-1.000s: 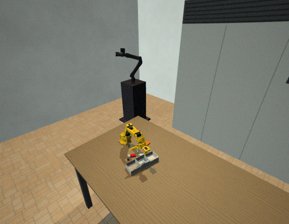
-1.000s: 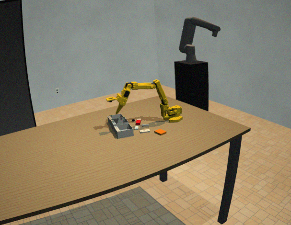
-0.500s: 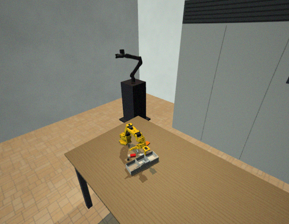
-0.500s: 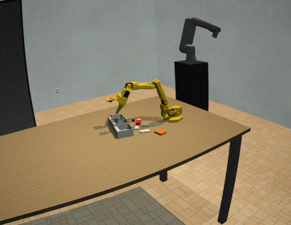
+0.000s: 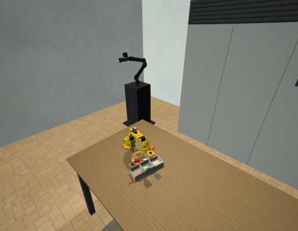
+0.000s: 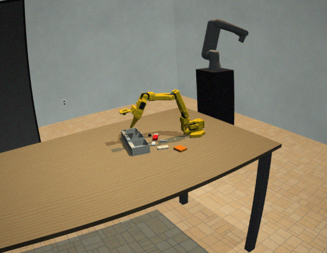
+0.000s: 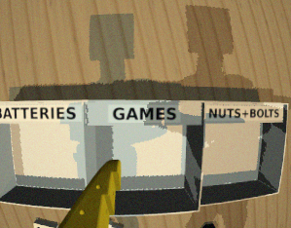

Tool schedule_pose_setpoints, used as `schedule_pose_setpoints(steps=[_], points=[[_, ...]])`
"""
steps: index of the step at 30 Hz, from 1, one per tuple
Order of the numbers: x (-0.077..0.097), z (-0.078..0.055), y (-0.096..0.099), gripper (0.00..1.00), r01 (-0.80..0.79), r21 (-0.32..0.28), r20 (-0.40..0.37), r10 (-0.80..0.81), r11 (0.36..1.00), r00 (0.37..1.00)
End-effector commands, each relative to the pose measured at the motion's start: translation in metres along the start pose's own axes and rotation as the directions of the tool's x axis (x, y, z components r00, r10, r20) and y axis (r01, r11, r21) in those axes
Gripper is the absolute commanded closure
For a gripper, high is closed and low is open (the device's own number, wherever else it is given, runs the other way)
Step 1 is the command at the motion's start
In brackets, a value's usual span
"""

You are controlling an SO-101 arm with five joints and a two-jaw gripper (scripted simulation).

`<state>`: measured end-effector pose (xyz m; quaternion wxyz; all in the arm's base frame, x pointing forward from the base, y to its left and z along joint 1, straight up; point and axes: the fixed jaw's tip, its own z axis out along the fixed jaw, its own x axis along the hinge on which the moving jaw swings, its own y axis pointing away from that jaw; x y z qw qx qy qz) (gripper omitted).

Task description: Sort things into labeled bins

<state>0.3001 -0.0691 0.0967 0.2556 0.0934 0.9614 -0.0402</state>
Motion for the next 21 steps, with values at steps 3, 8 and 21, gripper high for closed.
schedule_pose_setpoints(steps=[3, 8, 21], points=[[-0.012, -0.014, 0.002, 0.00, -0.002, -0.001, 0.073, 0.002, 1.000, 0.997], [-0.012, -0.014, 0.002, 0.00, -0.002, -0.001, 0.073, 0.002, 1.000, 0.997], [-0.012, -0.011, 0.035, 0.00, -0.037, -0.065, 0.102, 0.043, 0.997, 0.994]])
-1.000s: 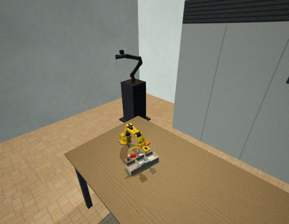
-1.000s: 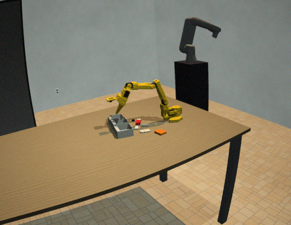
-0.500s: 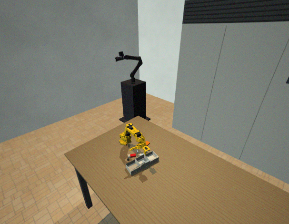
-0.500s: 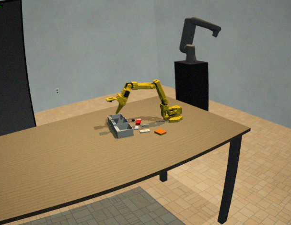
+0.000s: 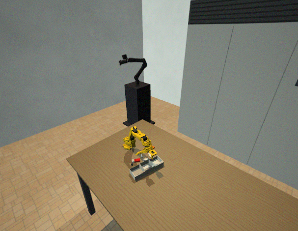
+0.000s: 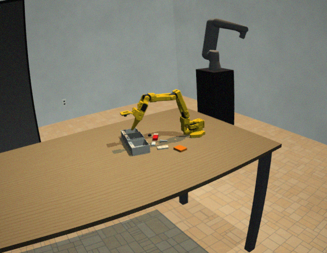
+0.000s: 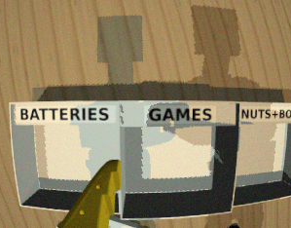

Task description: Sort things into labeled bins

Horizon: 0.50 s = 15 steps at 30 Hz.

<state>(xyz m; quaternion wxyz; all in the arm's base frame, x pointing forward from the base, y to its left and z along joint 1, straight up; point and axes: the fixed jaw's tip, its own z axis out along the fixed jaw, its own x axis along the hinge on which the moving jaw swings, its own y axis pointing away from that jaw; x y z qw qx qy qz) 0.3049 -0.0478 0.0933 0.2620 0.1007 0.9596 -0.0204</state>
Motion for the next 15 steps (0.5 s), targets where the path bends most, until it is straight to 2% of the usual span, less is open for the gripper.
schedule_pose_setpoints(steps=[1, 3, 10, 15], points=[[-0.013, -0.013, 0.018, 0.00, -0.017, -0.039, 0.097, 0.021, 0.999, 0.995], [-0.013, -0.013, 0.018, 0.00, -0.017, -0.039, 0.097, 0.021, 0.999, 0.995], [-0.009, -0.012, 0.047, 0.00, -0.048, -0.101, 0.113, 0.059, 0.994, 0.992], [-0.008, -0.012, 0.056, 0.00, -0.057, -0.121, 0.116, 0.071, 0.991, 0.991]])
